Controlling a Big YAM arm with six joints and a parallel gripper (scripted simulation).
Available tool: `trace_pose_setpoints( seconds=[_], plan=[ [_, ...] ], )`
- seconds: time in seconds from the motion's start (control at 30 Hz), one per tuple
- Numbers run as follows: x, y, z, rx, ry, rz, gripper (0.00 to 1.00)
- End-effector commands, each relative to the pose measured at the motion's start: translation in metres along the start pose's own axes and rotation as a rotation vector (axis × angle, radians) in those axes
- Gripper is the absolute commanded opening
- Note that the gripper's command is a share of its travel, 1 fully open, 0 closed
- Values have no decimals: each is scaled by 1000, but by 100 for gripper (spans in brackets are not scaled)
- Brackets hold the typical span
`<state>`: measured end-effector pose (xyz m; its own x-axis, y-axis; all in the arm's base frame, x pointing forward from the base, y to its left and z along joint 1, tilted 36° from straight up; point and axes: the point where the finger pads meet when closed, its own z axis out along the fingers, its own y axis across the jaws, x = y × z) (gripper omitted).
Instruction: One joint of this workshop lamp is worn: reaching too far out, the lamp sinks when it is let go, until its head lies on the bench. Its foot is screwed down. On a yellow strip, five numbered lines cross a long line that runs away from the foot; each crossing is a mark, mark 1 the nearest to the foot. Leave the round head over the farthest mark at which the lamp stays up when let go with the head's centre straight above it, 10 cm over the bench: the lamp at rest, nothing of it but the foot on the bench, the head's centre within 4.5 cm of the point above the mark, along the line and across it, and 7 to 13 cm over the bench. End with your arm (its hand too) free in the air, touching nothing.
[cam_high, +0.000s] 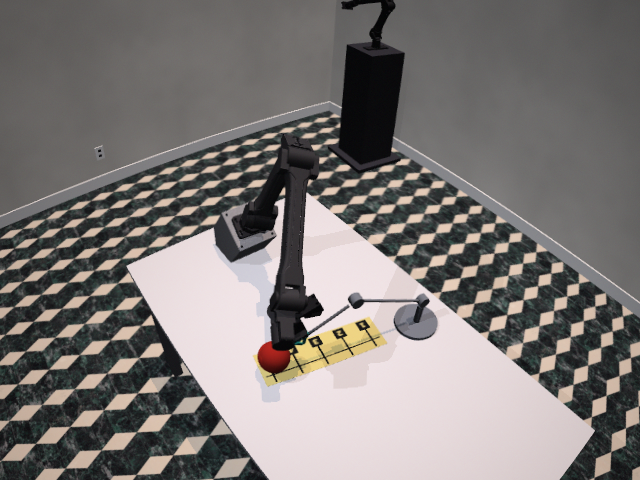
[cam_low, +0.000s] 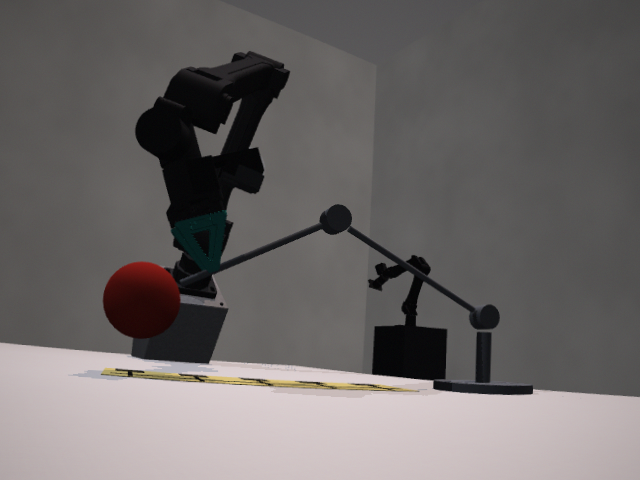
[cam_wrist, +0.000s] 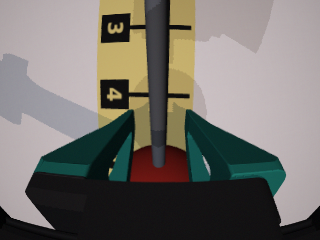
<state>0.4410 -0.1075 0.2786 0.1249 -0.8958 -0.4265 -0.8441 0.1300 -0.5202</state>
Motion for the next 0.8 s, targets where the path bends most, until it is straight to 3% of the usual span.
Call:
trace_pose_setpoints(
  seconds=[0.0,0.4,0.77],
  plan=[
    [17,-19,-18,52,36,-4,100],
    [-6,-1,-2,5,-10,-6,100],
    [-1,-2,-4,12,-2,-2,100]
  ],
)
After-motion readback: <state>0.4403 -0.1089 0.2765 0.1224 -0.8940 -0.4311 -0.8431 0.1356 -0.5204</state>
